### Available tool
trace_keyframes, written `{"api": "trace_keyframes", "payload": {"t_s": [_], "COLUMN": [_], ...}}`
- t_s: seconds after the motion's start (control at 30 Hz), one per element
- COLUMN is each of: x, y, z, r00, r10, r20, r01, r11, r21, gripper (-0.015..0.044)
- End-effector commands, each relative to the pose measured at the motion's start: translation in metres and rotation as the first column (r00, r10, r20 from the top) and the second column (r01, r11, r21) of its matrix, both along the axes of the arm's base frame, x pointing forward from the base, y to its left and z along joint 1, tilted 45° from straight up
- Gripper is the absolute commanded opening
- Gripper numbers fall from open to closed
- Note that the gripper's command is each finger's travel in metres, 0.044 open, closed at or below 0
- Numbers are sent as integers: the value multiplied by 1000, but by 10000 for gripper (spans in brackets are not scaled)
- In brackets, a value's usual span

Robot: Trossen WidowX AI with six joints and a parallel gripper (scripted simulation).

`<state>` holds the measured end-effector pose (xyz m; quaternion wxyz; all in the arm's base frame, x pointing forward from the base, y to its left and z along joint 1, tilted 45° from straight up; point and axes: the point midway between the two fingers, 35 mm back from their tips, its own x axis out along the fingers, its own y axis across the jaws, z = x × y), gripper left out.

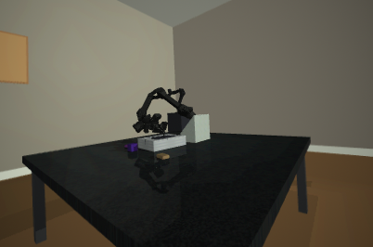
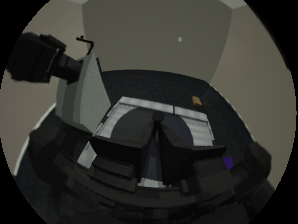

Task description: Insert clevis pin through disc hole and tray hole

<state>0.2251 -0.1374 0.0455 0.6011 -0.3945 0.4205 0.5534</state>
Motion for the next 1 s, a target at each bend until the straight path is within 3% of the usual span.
{"api": "trace_keyframes", "payload": {"t_s": [0.0,0.97], "x": [3,8], "y": [-1,0], "z": [0,-1], "r00": [1000,1000], "r10": [-5,-5], "r20": [5,5], "r01": [5,5], "r11": [1000,1000], "r21": [-1,-1], "gripper": [0,0]}}
